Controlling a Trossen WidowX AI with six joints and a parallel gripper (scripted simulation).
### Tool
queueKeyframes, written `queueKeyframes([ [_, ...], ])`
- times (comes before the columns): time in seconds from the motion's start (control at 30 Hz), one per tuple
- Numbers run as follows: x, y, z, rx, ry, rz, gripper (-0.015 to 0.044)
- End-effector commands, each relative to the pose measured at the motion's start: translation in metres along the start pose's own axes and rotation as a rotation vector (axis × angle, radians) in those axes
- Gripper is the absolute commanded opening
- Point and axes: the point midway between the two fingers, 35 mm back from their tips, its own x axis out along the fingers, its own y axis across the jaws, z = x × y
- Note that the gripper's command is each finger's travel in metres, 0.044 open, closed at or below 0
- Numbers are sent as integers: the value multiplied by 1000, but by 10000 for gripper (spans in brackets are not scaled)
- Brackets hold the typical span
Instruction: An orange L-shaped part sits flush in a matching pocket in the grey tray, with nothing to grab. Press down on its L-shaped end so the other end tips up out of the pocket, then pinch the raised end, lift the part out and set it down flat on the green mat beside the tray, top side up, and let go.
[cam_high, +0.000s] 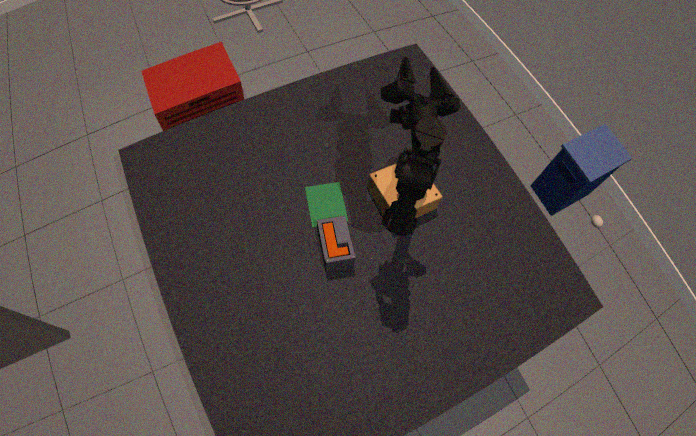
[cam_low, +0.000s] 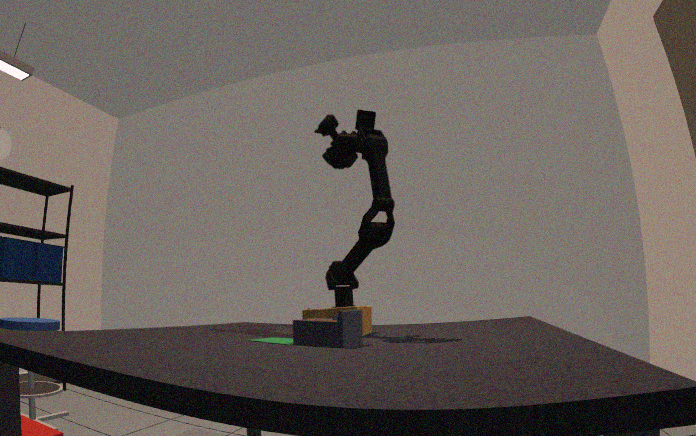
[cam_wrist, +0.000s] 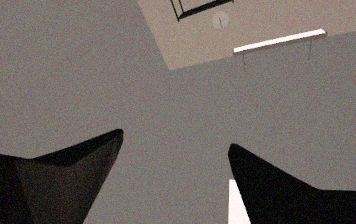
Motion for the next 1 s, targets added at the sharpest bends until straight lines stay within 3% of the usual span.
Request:
queueKeyframes([
  [0.0,1,1,0,14,-7,-2,374],
  [0.27,55,40,8,450,-280,-24,180],
  [0.43,93,50,42,740,-562,-11,180],
  [0.6,112,46,65,895,-721,21,180],
  [0.97,122,1,193,1227,-1311,394,180],
])
